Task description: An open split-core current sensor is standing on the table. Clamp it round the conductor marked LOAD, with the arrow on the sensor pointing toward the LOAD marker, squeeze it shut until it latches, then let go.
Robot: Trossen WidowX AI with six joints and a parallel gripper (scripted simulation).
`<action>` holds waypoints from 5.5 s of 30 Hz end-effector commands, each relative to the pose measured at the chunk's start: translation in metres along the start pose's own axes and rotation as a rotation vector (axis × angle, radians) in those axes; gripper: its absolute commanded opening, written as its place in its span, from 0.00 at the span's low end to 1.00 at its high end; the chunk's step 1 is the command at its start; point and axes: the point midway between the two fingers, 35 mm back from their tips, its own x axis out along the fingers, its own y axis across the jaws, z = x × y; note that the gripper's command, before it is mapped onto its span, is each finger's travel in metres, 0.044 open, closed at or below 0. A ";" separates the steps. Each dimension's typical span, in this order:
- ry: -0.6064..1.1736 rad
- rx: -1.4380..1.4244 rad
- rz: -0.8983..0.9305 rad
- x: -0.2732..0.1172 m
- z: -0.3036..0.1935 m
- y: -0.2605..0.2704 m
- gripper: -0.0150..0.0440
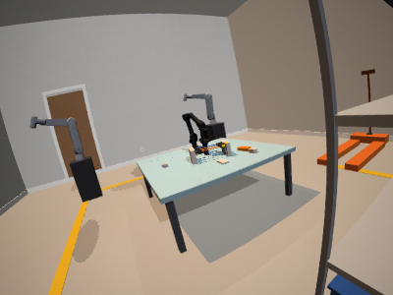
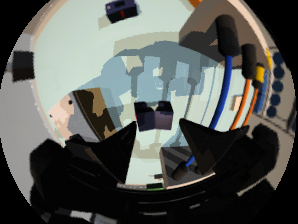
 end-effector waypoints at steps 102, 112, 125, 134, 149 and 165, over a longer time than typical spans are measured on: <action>0.004 1.601 0.007 -0.135 -0.001 -0.116 0.25; 0.004 1.980 0.005 -0.133 -0.006 -0.139 0.25; 0.004 2.472 0.002 -0.128 -0.015 -0.169 0.25; 0.003 2.813 0.000 -0.123 -0.022 -0.188 0.25; 0.000 3.286 -0.003 -0.113 -0.034 -0.214 0.25; 0.000 3.286 -0.003 -0.090 -0.034 -0.216 0.25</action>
